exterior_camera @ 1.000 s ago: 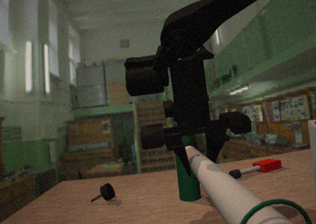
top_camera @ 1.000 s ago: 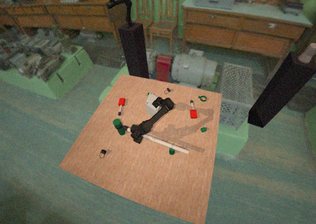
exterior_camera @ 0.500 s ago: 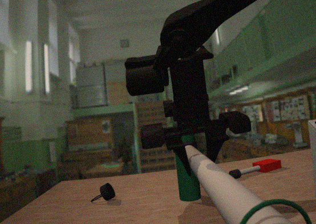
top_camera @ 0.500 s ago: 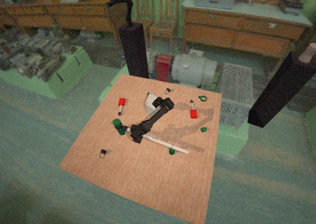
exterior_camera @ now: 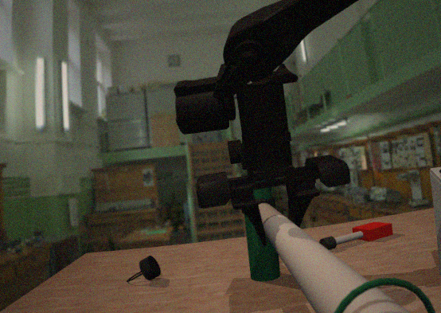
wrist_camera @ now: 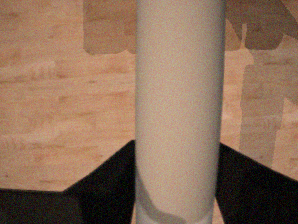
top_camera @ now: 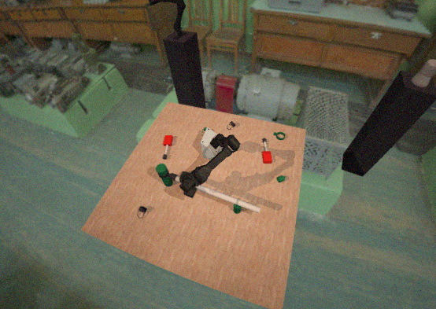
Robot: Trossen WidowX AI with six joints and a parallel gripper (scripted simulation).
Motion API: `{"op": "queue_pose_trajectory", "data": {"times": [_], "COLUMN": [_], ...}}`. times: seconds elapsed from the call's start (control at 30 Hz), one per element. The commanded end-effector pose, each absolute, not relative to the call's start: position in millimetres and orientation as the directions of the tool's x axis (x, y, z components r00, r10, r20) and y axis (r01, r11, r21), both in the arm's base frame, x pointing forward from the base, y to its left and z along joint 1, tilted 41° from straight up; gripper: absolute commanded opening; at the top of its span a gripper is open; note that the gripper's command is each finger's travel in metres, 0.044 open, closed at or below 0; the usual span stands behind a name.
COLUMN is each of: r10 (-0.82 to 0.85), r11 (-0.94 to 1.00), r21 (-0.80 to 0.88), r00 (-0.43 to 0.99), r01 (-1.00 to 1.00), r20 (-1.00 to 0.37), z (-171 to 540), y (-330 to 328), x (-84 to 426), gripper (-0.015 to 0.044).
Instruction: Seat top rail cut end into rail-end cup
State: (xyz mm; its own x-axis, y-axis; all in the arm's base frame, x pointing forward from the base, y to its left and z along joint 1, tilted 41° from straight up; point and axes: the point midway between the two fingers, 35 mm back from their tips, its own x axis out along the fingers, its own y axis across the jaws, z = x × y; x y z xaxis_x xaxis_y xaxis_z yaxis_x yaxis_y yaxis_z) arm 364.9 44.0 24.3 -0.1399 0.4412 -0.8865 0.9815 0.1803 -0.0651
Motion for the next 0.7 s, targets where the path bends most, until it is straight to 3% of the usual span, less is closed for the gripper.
{"op": "queue_pose_trajectory", "data": {"times": [0.0, 0.67], "r10": [0.427, 0.441], "r11": [0.177, 0.180], "r21": [-0.063, -0.065], "r00": [-0.135, -0.140], "r01": [0.982, 0.981], "r20": [-0.894, -0.887], "z": [22.3, 22.1], "y": [35.1, 40.5], "x": [365.7, 365.2], "gripper": [0.0000, 0.0000]}}
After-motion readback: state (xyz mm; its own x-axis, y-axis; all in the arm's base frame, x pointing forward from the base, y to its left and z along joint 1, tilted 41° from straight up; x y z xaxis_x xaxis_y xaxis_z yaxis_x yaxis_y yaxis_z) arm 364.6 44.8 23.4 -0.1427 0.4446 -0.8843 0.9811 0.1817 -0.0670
